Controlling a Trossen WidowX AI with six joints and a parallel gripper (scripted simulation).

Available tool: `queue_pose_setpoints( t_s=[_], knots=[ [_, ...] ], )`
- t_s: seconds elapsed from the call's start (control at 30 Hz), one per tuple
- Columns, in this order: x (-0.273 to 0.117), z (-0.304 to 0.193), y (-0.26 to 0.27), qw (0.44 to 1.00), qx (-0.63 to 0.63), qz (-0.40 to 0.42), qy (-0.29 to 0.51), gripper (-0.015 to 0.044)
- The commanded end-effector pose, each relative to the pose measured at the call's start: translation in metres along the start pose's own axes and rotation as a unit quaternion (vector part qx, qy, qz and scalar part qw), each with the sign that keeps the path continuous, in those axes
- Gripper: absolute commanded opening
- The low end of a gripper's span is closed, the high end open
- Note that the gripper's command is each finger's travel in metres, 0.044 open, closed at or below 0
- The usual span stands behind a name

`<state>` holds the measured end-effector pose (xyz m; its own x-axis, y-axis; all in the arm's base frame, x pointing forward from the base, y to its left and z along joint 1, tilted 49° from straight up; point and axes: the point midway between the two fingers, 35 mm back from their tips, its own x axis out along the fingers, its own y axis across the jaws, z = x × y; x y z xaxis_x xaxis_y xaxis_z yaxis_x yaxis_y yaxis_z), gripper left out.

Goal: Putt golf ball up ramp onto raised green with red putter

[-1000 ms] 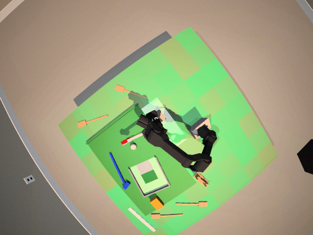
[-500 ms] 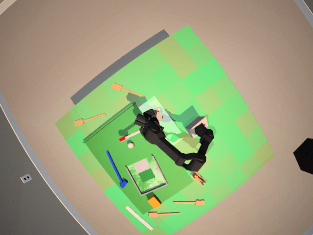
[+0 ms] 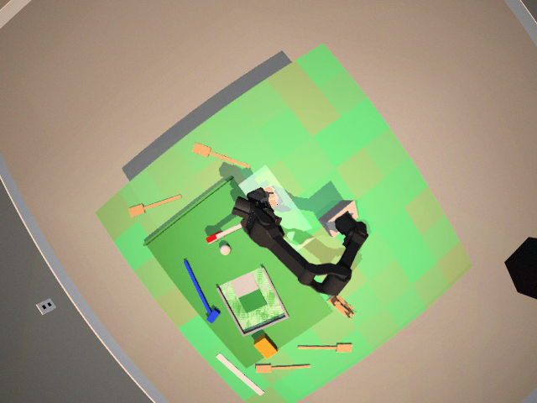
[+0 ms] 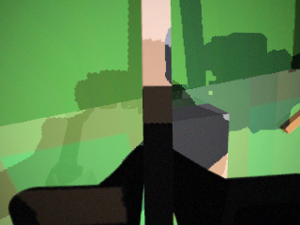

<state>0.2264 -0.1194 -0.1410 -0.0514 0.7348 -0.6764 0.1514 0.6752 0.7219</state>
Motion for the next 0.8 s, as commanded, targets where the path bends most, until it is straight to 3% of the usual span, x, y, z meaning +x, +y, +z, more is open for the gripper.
queue_pose_setpoints(
  t_s=[0.0,0.77],
  knots=[
    [0.007,0.000,0.001,1.000,0.003,0.002,-0.003,0.0000],
    [0.007,0.000,-0.030,1.000,0.003,0.001,-0.004,0.0000]
  ],
)
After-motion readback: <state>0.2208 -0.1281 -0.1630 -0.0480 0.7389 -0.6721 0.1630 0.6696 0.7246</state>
